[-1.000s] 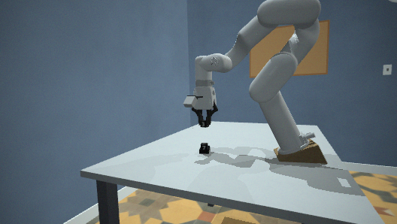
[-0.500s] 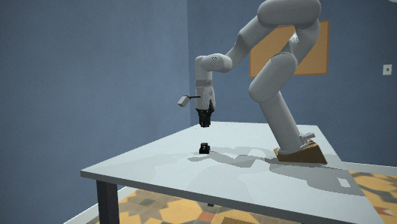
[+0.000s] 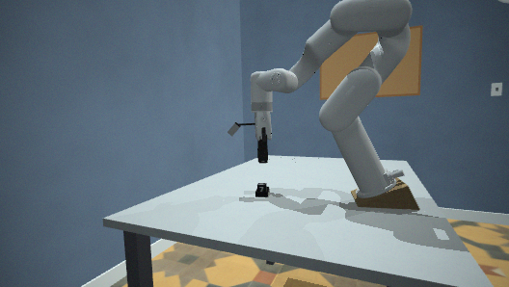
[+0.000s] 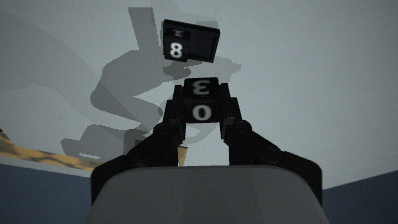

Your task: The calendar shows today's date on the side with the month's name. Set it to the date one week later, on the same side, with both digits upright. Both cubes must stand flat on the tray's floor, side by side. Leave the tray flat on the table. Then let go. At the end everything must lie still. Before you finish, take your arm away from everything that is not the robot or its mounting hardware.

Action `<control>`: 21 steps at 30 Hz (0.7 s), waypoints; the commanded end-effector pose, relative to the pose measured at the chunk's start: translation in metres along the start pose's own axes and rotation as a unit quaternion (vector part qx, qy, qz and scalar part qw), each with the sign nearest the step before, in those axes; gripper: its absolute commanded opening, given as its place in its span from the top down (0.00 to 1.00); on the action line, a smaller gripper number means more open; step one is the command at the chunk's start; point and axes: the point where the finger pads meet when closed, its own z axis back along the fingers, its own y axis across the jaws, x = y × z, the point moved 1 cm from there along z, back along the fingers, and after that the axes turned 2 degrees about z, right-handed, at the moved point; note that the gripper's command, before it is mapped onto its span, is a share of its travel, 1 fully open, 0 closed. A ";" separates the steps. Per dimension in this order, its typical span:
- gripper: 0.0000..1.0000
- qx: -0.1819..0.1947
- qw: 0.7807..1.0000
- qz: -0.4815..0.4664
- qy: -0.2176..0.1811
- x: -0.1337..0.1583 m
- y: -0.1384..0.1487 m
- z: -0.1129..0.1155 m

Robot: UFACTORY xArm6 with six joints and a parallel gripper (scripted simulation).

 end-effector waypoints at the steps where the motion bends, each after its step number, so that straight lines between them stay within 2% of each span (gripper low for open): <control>1: 0.73 0.008 0.996 -0.086 -0.002 -0.001 0.000 0.001; 8: 0.73 0.008 0.978 -0.207 -0.001 -0.001 0.000 0.001; 10: 0.73 0.008 0.978 -0.207 -0.001 -0.001 0.000 0.001; 12: 0.73 0.008 0.963 -0.270 -0.001 -0.001 0.000 0.001; 18: 0.73 0.008 0.938 -0.348 0.000 0.000 0.000 0.001; 21: 0.73 0.008 0.912 -0.409 0.001 0.000 0.001 0.001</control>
